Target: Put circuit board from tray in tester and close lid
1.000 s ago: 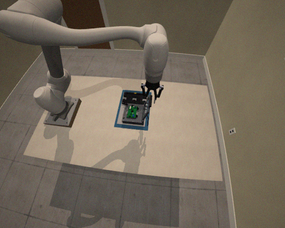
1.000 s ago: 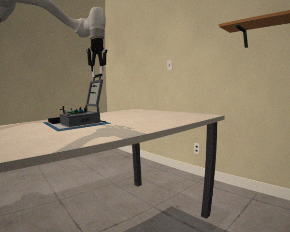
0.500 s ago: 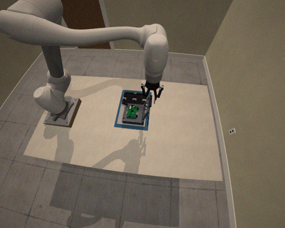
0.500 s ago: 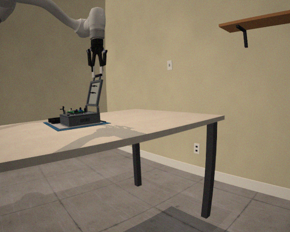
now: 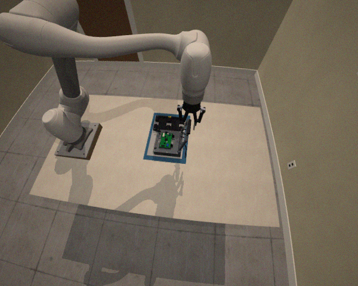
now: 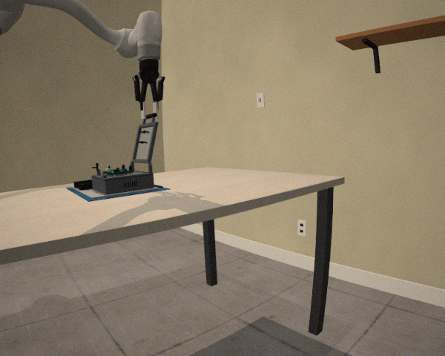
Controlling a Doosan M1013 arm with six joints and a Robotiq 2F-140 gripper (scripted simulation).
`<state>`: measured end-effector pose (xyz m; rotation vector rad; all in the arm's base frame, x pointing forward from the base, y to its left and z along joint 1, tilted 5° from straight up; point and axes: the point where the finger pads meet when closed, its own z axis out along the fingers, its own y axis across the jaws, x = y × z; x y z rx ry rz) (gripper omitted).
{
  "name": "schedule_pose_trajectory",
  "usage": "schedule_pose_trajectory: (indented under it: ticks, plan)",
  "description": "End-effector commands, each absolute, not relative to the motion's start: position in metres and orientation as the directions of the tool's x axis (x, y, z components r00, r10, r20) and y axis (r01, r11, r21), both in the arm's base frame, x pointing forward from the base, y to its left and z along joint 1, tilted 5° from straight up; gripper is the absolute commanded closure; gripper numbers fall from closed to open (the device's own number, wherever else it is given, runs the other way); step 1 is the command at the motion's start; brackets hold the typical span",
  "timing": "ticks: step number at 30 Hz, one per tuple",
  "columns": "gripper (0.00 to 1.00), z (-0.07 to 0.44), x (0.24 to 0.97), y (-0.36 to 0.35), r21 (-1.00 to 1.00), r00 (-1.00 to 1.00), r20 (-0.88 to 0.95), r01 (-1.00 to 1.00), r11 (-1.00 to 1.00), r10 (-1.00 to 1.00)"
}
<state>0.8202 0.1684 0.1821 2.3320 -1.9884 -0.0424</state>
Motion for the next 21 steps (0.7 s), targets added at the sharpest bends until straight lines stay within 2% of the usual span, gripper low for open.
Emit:
schedule_pose_trajectory:
  ticks: [1,10,11,21]
  plan:
    - [0.70,0.1823,0.8202,0.1684,0.076,0.159,0.029,-0.985,-0.157,-0.987]
    - [0.70,0.1823,0.8202,0.1684,0.076,0.159,0.029,-0.985,-0.157,-0.987]
    - [1.00,0.1823,0.8202,0.1684,0.076,0.159,0.029,-0.985,-0.157,-0.987]
    - [1.00,0.1823,0.8202,0.1684,0.076,0.159,0.029,-0.985,-0.157,-0.987]
